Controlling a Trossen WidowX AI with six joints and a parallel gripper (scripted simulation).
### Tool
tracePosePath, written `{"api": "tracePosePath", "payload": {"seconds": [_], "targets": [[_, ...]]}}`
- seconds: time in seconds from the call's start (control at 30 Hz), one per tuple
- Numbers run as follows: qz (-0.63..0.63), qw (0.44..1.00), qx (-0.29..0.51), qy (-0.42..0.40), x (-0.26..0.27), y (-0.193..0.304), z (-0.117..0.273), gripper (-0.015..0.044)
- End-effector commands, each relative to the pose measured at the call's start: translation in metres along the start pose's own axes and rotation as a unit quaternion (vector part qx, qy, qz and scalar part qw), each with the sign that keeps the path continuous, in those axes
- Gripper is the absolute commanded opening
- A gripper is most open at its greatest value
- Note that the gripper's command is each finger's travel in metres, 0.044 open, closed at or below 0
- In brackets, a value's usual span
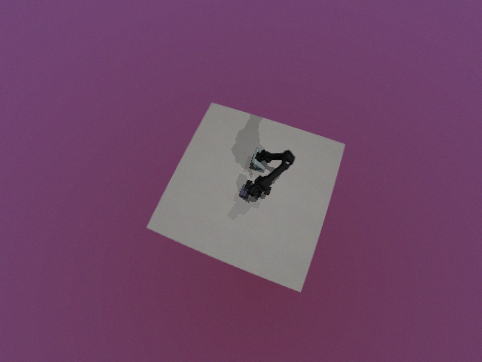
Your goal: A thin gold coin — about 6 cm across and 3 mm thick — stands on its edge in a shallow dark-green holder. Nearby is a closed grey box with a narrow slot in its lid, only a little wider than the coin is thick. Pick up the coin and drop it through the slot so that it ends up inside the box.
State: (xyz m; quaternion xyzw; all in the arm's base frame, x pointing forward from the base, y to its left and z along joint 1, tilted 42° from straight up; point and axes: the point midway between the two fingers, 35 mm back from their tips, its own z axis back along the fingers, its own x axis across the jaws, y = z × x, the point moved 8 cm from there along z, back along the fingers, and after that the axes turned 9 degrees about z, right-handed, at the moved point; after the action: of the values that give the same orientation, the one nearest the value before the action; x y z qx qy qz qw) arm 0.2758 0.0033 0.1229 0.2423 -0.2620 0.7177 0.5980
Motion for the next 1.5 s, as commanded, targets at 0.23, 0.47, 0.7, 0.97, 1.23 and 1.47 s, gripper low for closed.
{"api": "tracePosePath", "payload": {"seconds": [0.23, 0.47, 0.7, 0.97, 1.23, 1.47], "targets": [[0.001, 1.000, -0.001, 0.004, -0.027, -0.004, 0.002, 0.0000], [0.001, 1.000, -0.001, 0.005, -0.046, -0.005, 0.002, 0.0000], [0.001, 1.000, -0.001, 0.006, -0.064, -0.005, 0.002, 0.0000], [-0.001, 1.000, -0.001, 0.004, -0.085, -0.003, 0.002, 0.0000], [0.002, 1.000, -0.001, 0.004, -0.102, 0.000, 0.001, 0.0000], [-0.003, 1.000, 0.001, 0.000, -0.098, 0.001, 0.000, 0.0000]]}}
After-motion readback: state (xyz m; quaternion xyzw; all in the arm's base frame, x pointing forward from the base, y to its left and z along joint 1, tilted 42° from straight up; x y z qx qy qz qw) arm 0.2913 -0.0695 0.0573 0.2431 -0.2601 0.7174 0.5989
